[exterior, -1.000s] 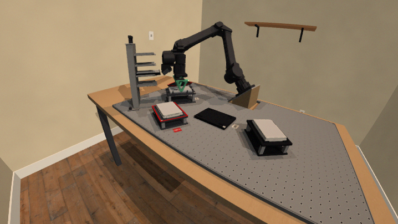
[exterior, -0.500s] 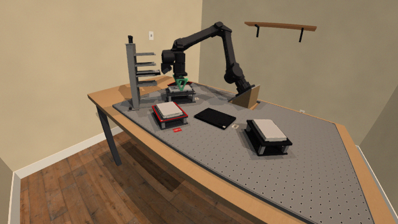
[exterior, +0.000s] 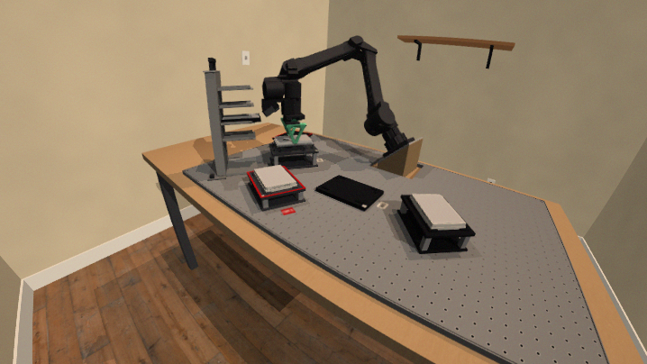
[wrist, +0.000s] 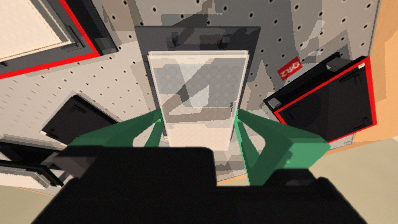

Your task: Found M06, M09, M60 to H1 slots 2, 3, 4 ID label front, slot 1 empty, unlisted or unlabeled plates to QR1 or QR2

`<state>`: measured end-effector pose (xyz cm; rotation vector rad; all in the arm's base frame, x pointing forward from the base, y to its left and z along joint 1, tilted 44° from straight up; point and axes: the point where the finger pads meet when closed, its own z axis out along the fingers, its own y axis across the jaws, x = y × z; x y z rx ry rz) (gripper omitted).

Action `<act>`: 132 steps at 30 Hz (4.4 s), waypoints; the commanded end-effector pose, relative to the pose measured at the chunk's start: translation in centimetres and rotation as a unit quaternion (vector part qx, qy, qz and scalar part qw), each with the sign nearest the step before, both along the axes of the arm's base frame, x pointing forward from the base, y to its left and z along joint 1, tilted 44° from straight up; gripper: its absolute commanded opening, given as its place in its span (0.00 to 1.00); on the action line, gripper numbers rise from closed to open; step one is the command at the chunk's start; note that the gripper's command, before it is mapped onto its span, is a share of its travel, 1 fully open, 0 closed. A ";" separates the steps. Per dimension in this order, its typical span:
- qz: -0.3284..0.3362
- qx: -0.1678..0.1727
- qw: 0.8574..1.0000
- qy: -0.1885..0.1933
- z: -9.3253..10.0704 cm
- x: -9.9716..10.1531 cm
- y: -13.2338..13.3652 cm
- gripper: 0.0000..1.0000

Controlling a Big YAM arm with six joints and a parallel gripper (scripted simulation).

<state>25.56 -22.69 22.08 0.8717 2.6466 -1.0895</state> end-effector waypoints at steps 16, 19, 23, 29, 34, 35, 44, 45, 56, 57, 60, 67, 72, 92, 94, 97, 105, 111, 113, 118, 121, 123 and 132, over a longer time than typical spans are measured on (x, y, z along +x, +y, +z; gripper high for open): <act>0.004 -0.011 1.000 -0.029 3.4 1.1 1.5 0.86; 0.004 -0.011 0.999 -0.029 3.5 1.3 1.5 0.86; 0.004 -0.010 1.000 -0.028 3.6 1.0 1.9 0.86; 0.004 -0.010 1.000 -0.027 4.0 1.1 2.3 0.86; 0.004 -0.012 0.999 -0.033 4.8 1.4 2.5 0.86; 0.004 -0.012 0.999 -0.033 4.8 1.4 2.5 0.86; 0.005 -0.008 1.000 -0.026 4.8 1.1 3.3 0.86; 0.005 -0.010 0.999 -0.032 5.4 1.4 3.3 0.86; 0.005 -0.008 1.000 -0.026 6.7 1.7 4.8 0.86; 0.005 -0.007 1.000 -0.026 6.8 1.7 5.0 0.86; 0.005 -0.006 1.000 -0.023 7.2 1.9 5.5 0.86; 0.005 -0.005 1.000 -0.023 8.5 2.0 6.9 0.86; 0.005 -0.004 1.000 -0.023 9.0 2.0 7.4 0.86; 0.005 -0.001 0.999 -0.048 12.3 3.2 10.9 0.86; 0.005 -0.001 0.998 -0.056 12.6 3.5 11.2 0.86; 0.001 -0.001 0.999 -0.032 10.9 2.7 10.9 0.86; -0.003 -0.002 0.999 -0.044 11.7 2.9 10.7 0.86; -0.002 -0.002 0.999 -0.043 11.7 2.9 10.7 0.86; -0.002 -0.002 0.999 -0.043 11.7 2.9 10.7 0.86; -0.044 -0.007 0.995 -0.087 12.9 1.3 9.6 0.86; -0.052 -0.008 0.994 -0.096 13.1 1.1 9.5 0.86; -0.069 -0.010 0.991 -0.114 13.6 0.7 9.1 0.86; -0.136 -0.016 0.982 -0.130 13.8 -2.6 8.2 0.86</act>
